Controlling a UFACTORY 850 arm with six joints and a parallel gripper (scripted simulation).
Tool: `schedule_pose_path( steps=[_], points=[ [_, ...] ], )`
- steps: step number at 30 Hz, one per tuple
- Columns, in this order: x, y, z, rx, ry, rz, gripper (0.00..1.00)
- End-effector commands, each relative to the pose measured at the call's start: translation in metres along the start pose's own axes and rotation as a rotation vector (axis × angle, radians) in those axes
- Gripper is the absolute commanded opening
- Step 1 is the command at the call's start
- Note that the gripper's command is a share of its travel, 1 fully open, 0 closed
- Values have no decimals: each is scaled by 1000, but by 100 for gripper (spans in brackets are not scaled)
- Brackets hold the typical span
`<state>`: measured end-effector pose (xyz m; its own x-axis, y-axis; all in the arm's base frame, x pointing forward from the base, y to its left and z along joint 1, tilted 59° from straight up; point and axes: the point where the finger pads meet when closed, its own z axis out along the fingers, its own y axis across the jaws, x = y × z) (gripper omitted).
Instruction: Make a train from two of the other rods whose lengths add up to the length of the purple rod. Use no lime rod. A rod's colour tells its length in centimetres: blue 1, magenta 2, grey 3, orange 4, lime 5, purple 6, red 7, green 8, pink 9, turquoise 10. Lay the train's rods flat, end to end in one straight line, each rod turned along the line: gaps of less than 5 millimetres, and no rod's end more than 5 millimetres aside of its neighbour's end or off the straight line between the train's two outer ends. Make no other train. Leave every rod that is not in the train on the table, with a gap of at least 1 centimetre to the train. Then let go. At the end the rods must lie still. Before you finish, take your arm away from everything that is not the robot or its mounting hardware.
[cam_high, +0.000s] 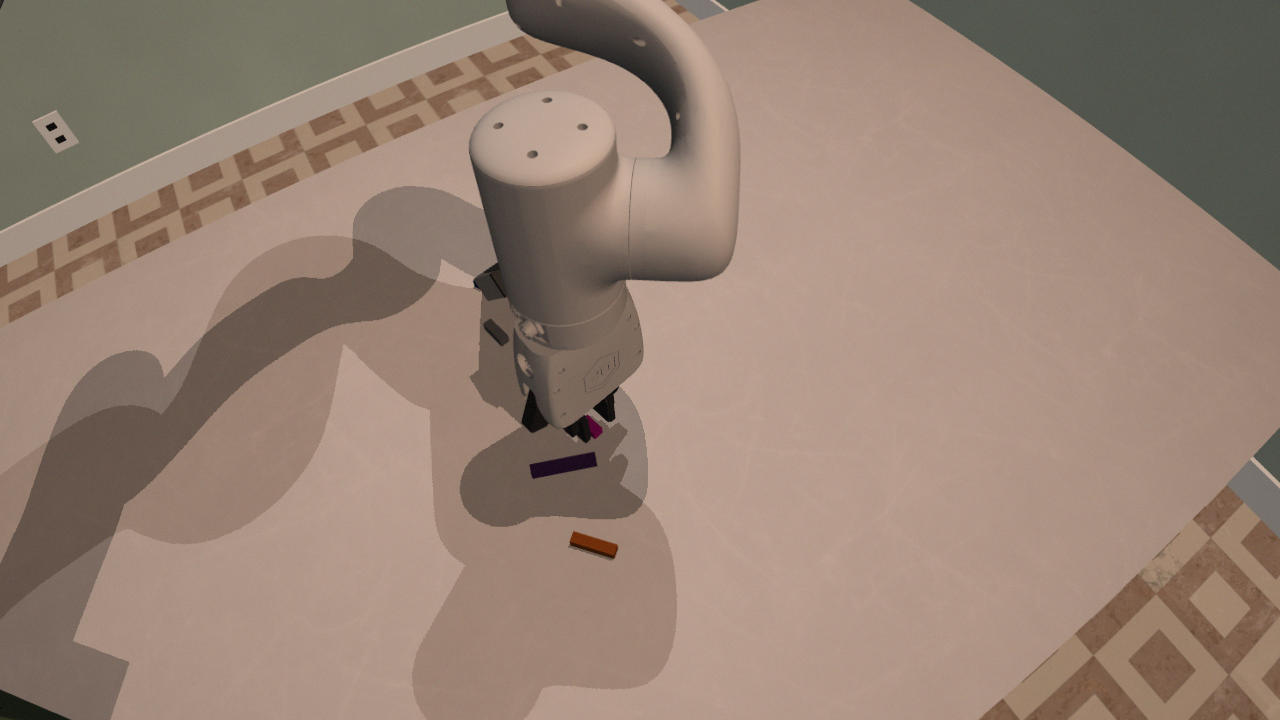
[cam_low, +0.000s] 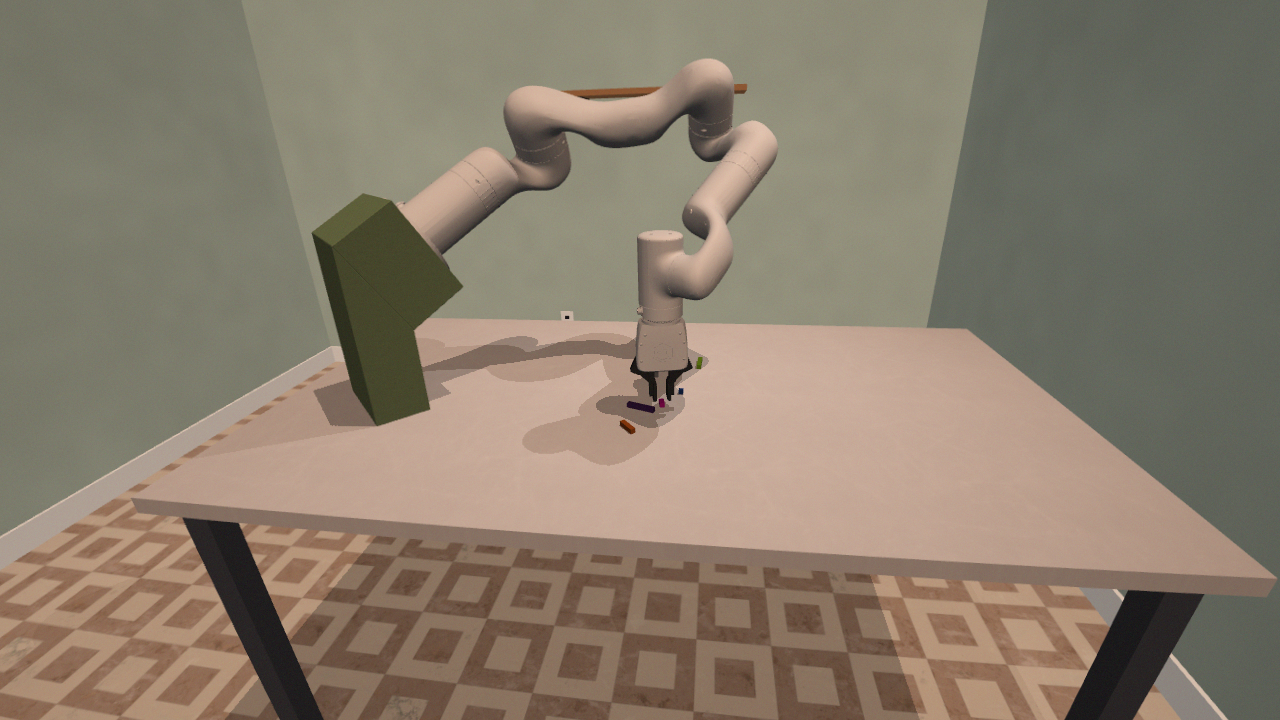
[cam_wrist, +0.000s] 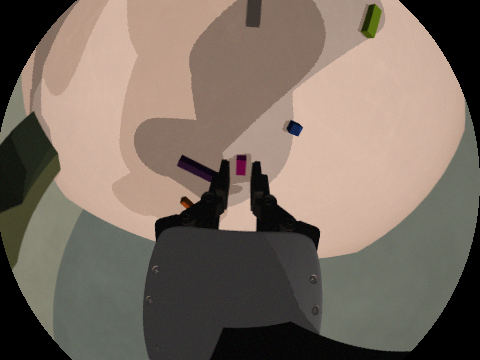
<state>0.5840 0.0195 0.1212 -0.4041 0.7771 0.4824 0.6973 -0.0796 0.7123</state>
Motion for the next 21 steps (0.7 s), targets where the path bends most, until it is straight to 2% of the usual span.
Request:
schedule_pose_path(
  steps=[1,21],
  points=[
    [0,0,0,-1,-1,0,24],
    [0,0,11,-1,-1,0,24]
  ],
)
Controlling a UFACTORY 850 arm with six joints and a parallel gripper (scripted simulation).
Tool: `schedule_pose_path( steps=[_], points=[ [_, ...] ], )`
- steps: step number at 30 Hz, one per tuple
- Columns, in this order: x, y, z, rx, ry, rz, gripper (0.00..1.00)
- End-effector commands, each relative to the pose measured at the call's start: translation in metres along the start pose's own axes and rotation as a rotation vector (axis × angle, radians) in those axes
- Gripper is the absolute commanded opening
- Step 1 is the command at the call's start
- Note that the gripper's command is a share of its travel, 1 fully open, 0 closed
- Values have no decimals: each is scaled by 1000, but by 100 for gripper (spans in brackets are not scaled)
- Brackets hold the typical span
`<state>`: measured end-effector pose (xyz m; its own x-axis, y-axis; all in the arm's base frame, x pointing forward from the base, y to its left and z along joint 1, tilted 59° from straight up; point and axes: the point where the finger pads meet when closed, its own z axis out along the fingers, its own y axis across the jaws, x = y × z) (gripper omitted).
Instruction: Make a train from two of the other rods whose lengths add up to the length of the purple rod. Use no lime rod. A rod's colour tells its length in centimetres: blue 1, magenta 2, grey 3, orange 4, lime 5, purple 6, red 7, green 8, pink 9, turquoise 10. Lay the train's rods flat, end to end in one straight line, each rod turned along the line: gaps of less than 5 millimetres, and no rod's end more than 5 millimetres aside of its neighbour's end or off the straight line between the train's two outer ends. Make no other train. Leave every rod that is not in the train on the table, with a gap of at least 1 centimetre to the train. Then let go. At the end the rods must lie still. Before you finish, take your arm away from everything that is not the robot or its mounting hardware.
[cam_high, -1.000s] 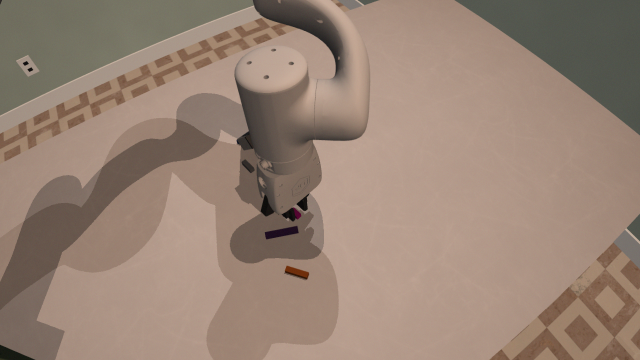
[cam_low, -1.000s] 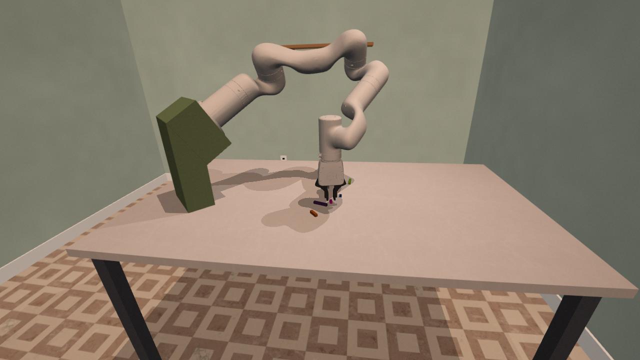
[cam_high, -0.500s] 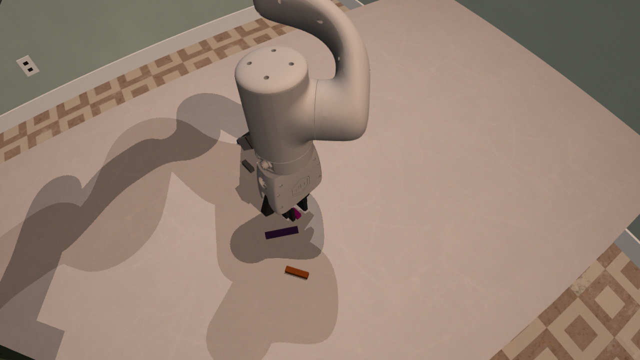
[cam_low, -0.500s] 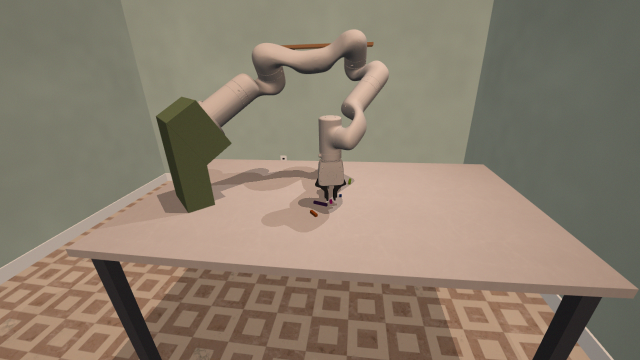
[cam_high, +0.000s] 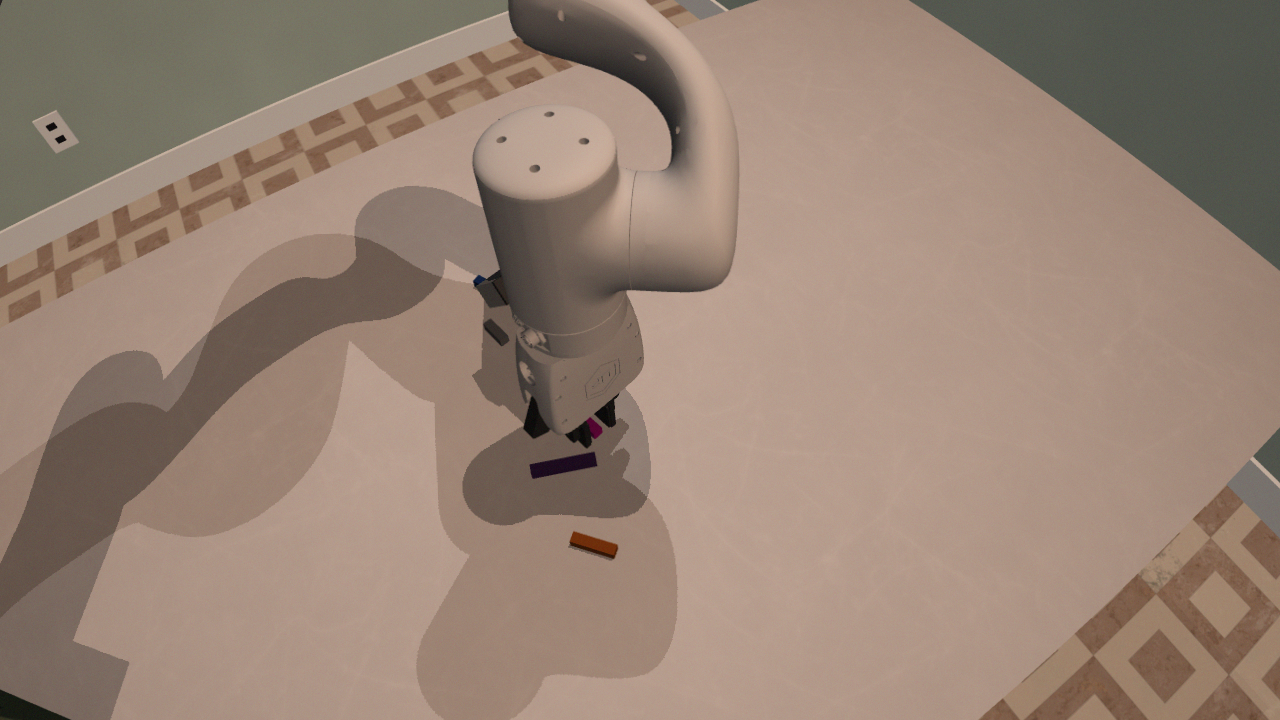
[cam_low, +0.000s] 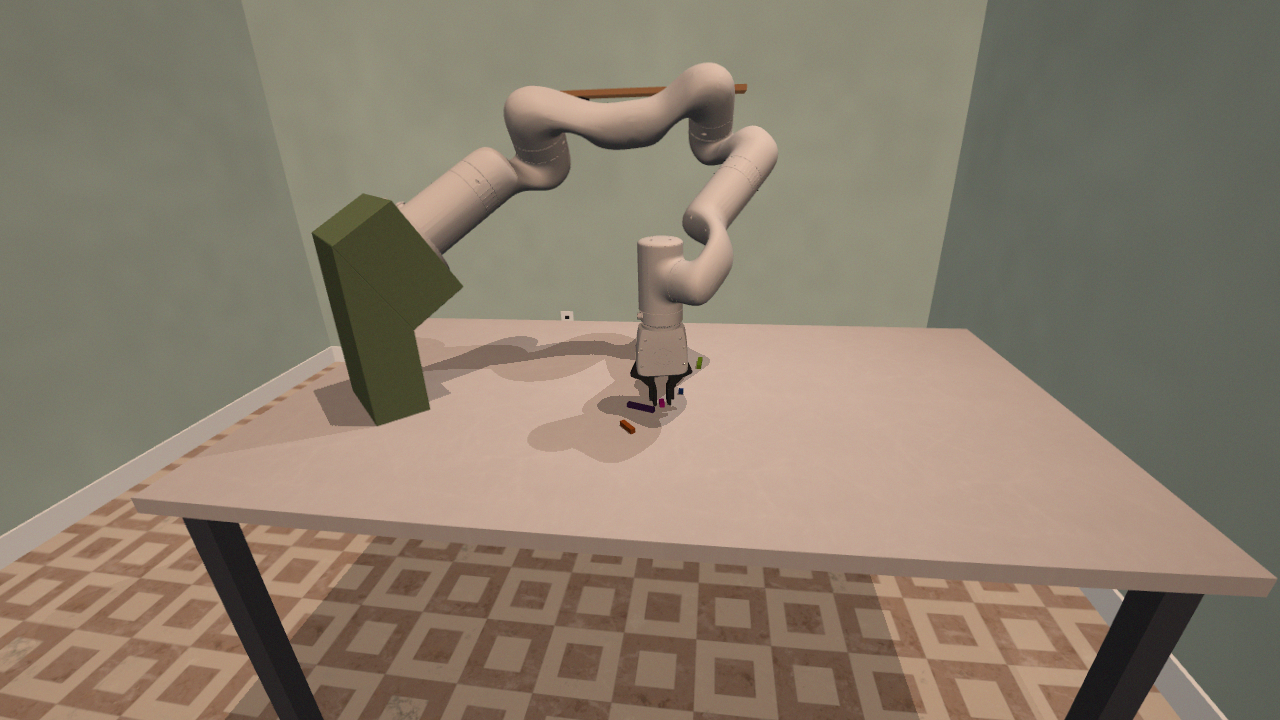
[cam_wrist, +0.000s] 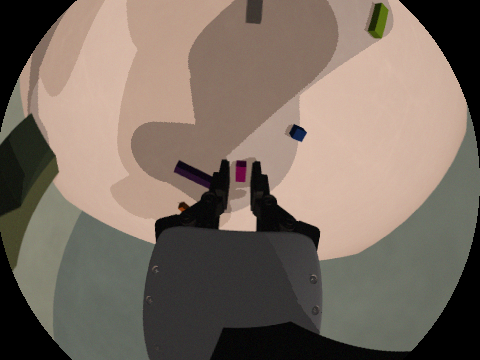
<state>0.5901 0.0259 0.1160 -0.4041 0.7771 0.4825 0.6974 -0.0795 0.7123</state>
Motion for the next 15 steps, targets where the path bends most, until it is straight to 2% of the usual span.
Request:
schedule_pose_path(
  steps=[1,15],
  points=[
    [0,0,2,-1,-1,0,24],
    [0,0,3,-1,-1,0,24]
  ],
)
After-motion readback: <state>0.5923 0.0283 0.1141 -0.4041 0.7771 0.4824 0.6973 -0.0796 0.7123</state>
